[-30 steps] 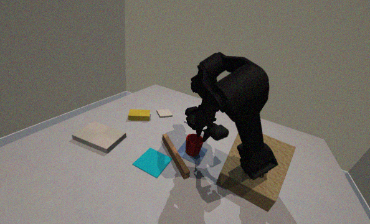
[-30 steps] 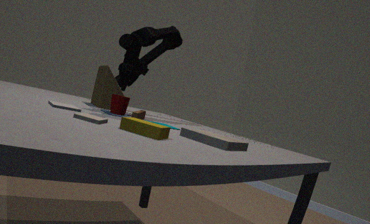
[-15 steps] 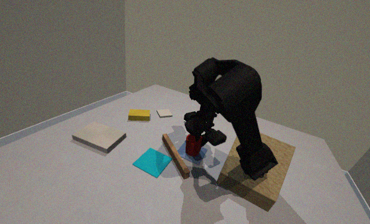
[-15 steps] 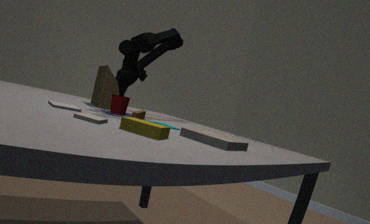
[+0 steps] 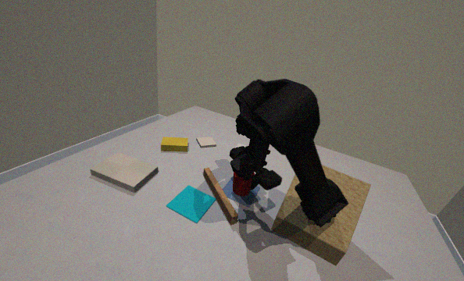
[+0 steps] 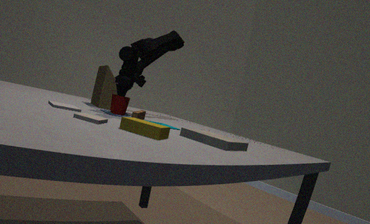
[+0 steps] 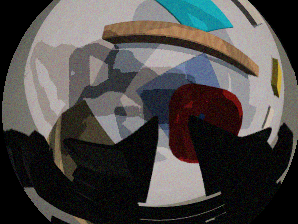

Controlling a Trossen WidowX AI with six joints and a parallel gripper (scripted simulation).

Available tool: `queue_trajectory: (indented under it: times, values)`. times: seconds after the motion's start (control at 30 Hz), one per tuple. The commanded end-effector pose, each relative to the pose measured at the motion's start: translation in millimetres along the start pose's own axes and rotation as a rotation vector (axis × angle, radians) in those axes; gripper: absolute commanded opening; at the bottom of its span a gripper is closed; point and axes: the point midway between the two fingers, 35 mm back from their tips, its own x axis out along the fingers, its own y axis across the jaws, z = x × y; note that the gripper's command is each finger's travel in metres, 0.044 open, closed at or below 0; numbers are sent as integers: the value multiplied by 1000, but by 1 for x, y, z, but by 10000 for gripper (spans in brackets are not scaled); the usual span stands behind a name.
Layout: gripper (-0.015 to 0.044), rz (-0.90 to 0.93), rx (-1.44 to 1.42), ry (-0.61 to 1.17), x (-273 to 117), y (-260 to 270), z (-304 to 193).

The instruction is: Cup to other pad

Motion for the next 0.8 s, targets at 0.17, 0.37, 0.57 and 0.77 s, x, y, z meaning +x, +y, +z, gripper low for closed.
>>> queue_trajectory:
  times: [0.17, 0.37, 0.57, 0.77]
  values:
    - [148, 5, 6, -6, 12, 2, 0]
    - [82, 4, 1, -2, 10, 2, 0]
    - [42, 4, 1, -2, 10, 2, 0]
    - [2, 4, 1, -2, 10, 2, 0]
